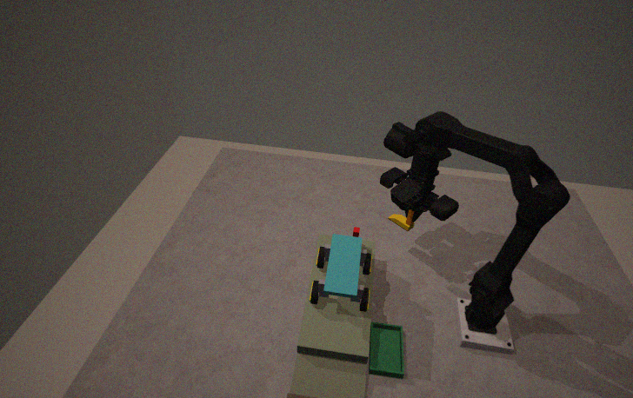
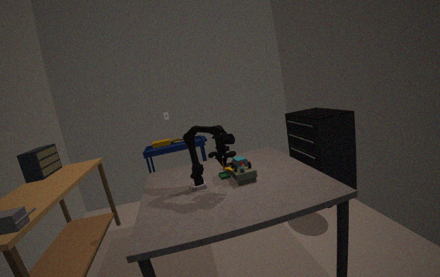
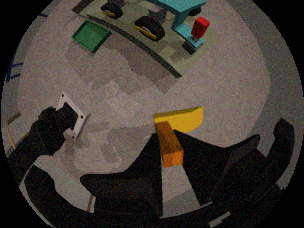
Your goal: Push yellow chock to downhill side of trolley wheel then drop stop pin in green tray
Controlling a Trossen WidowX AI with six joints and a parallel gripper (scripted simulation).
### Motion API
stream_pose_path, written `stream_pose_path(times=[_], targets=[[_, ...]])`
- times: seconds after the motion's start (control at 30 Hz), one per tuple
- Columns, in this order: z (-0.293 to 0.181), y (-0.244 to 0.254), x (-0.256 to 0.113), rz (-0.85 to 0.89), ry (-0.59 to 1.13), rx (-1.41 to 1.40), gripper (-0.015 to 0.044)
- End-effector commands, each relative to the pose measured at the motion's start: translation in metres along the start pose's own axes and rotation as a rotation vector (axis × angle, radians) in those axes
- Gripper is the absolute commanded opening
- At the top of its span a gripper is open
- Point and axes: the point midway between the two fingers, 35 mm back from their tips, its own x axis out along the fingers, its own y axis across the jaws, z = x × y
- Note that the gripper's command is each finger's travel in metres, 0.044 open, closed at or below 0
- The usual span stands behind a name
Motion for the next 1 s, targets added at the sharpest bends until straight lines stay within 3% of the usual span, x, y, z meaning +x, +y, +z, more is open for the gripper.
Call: stream_pose_path(times=[0.0, 0.7, 0.97], targets=[[-0.0001, 0.0000, -0.0001, 0.002, 0.001, 0.159, 0.0000], [-0.0002, -0.0001, -0.0001, 0.005, 0.001, 0.866, 0.0000], [-0.0002, -0.0001, -0.0001, 0.005, 0.001, 0.888, 0.0000]])
